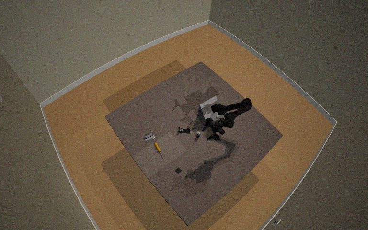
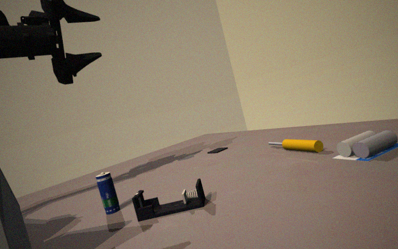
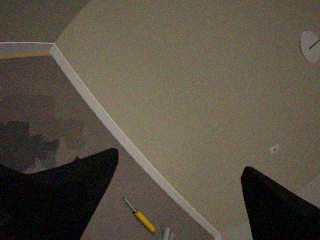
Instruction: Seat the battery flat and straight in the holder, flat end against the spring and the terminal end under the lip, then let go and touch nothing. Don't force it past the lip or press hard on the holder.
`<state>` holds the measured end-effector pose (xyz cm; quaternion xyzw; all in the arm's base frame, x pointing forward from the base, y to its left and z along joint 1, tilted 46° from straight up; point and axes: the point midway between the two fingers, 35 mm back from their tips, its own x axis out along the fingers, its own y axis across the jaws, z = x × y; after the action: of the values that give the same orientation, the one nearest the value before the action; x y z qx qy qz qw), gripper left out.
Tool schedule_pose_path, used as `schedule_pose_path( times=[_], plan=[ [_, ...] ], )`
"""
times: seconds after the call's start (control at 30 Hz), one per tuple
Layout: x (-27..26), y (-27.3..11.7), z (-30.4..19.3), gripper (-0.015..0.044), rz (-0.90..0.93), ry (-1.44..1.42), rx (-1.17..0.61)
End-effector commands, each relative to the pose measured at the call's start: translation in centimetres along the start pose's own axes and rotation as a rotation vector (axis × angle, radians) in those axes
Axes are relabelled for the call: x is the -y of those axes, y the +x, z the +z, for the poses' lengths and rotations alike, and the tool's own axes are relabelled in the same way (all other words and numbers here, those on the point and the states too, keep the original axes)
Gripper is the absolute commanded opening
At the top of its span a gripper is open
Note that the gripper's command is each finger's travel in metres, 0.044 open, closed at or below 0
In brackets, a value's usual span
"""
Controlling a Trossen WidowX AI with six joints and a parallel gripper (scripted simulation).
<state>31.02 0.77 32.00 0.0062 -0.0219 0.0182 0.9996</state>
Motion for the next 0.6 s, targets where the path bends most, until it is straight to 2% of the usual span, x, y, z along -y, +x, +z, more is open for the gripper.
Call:
schedule_pose_path(
  times=[0.0,0.07,0.2,0.33,0.47,0.57],
  plan=[
    [0.0,0.2,-0.3,0.0374,0.003,-0.006,-0.015],
    [0.2,1.3,-3.0,0.0321,0.028,-0.049,-0.138],
    [0.8,2.7,-10.9,0.0216,0.138,-0.119,-0.495],
    [1.0,1.7,-17.5,0.0111,0.301,-0.115,-0.804],
    [0.5,-0.5,-22.1,0.0006,0.508,-0.046,-1.044],
    [-0.1,-2.5,-24.3,0.0,0.668,0.063,-1.175]
  ],
)
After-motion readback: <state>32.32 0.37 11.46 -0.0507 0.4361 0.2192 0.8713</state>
